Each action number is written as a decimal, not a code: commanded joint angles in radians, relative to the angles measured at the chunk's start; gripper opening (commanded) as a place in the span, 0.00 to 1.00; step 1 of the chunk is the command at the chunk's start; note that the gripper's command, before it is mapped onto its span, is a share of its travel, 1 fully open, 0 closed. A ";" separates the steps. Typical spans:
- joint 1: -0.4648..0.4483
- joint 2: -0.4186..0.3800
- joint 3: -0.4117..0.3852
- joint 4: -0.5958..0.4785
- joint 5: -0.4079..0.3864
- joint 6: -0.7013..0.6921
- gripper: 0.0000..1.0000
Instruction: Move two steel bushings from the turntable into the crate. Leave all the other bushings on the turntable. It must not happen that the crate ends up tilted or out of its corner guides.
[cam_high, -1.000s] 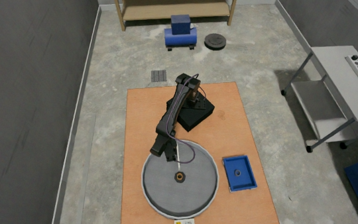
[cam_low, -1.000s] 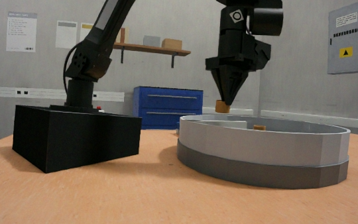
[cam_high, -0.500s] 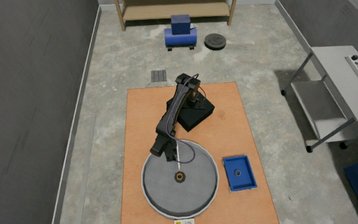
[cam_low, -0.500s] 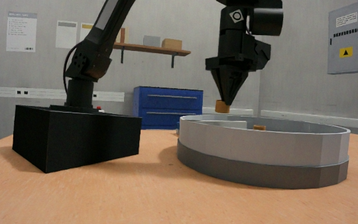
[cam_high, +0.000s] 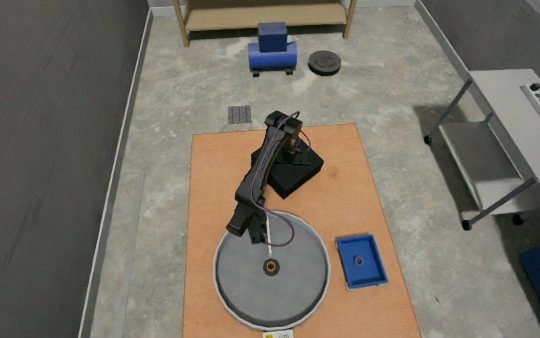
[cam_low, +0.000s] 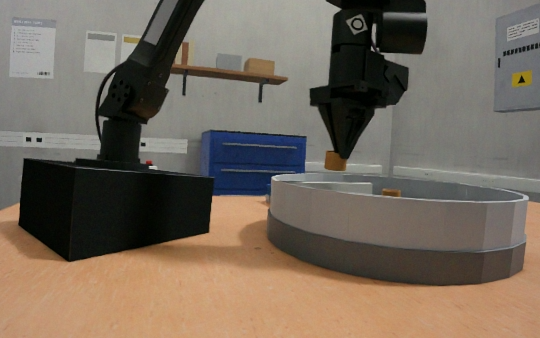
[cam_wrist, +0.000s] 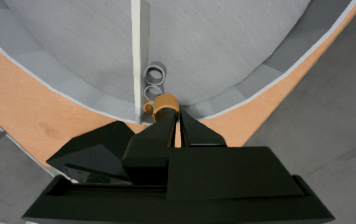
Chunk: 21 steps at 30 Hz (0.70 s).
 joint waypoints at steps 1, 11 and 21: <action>-0.009 -0.037 0.040 -0.010 -0.018 0.000 0.00; 0.045 0.041 0.104 -0.030 -0.018 0.045 0.00; 0.121 0.144 0.267 -0.079 -0.015 0.120 0.00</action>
